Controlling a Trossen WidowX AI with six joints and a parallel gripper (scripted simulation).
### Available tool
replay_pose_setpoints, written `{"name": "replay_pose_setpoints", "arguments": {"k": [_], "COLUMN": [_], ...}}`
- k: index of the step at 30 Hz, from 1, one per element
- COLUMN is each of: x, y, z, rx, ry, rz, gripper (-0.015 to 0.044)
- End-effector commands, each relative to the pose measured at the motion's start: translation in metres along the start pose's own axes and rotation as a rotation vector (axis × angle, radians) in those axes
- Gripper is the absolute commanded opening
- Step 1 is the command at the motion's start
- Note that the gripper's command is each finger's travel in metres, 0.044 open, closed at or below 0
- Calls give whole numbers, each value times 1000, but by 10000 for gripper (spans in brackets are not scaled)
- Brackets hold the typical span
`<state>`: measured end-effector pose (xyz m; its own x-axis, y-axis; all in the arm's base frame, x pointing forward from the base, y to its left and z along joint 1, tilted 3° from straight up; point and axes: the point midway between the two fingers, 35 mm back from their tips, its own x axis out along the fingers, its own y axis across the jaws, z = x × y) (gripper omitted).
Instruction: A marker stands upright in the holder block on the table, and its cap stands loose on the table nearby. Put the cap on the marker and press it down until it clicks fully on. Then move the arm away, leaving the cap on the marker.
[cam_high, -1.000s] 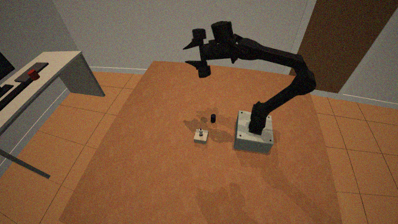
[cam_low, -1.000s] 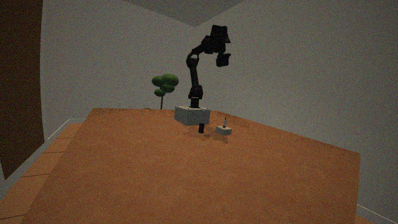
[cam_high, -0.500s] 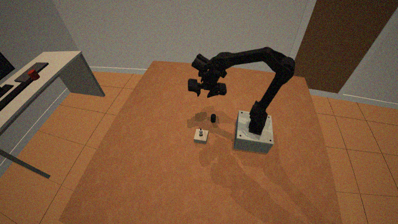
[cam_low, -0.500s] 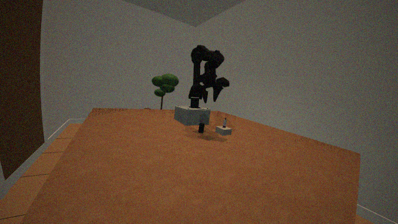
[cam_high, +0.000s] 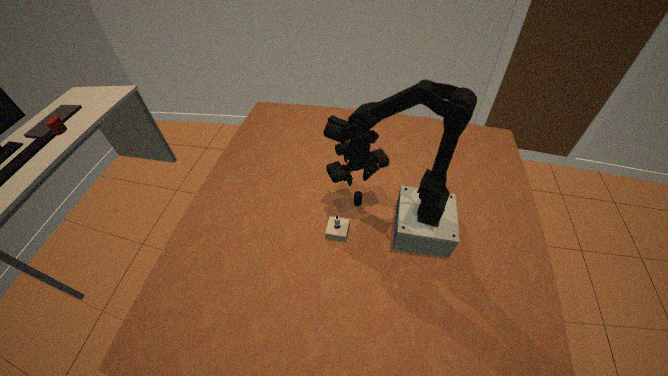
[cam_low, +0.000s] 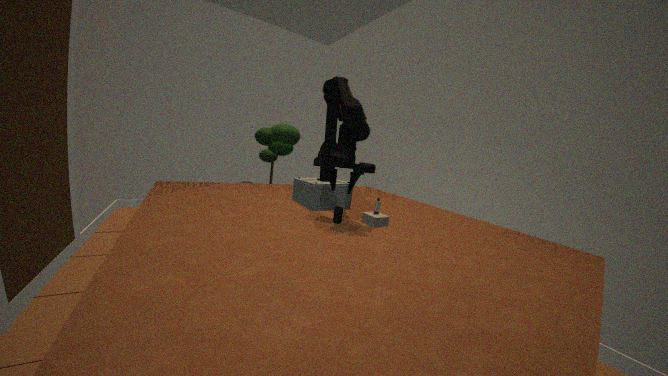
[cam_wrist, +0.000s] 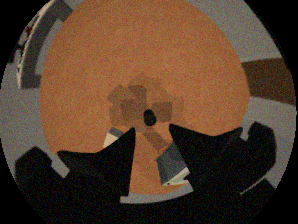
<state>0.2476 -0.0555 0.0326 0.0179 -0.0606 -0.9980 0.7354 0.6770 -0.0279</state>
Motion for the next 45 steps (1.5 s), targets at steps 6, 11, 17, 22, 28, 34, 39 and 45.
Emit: {"name": "replay_pose_setpoints", "arguments": {"k": [6,11,17,22,28,34,39,45], "x": [30,35,44,52,62,71,79,87], "y": [-3,-3,-2,-2,-2,-2,-3,-3], "z": [-7,-8,-8,-8,-8,-9,-9,-10], "rx": [-8,-8,-8,-8,-8,-8,-8,-8], "ry": [28,28,28,28,28,28,28,28], "rz": [-17,-17,-17,-17,-17,-17,-17,-17], "gripper": [242,242,242,242,242,242,242,242]}}
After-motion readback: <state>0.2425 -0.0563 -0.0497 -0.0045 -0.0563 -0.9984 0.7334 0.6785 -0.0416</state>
